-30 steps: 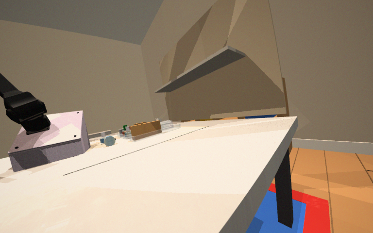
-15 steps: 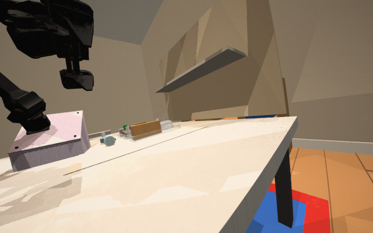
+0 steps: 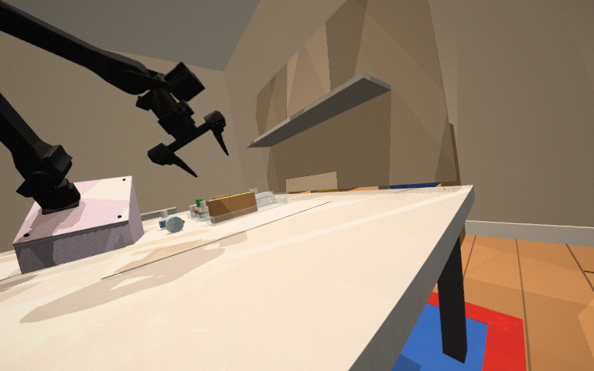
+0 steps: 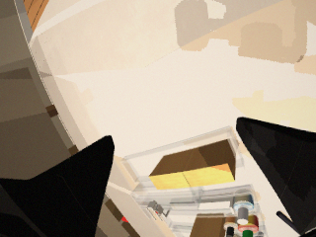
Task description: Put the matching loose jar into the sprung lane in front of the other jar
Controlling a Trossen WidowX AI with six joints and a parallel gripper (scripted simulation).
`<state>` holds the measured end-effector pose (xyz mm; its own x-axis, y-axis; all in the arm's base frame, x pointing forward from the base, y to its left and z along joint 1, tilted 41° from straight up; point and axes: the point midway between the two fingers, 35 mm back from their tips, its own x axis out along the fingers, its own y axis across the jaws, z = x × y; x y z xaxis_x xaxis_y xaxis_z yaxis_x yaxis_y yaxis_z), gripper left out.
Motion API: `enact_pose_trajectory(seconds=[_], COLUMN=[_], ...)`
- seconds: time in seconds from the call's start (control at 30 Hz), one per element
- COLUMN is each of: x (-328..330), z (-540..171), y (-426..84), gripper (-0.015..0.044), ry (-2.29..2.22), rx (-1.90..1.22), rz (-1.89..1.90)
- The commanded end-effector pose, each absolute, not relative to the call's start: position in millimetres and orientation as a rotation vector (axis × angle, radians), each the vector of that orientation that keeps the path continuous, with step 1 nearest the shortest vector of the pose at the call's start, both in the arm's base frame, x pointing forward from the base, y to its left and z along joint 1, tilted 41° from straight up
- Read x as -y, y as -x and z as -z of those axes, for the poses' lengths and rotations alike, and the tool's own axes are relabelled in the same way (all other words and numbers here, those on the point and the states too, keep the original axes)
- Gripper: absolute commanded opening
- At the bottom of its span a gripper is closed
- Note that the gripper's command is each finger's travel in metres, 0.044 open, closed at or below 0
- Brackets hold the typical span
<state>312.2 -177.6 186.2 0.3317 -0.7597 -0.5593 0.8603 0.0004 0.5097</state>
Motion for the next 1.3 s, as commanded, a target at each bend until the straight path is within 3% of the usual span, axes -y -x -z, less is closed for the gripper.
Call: enact_pose_trajectory(seconds=[0.0, 0.23, 0.53, 1.27], x=[142, 64, -10, 19], z=[-138, -49, 33, 80], y=[-320, -306, -227, -213], gripper=[0.0440, 0.0440, 0.0440, 0.0440], ry=[-0.751, -0.299, 0.434, 0.492], rx=[-0.408, -0.952, -1.534, -1.567], rz=[1.228, 1.030, 0.658, 0.632])
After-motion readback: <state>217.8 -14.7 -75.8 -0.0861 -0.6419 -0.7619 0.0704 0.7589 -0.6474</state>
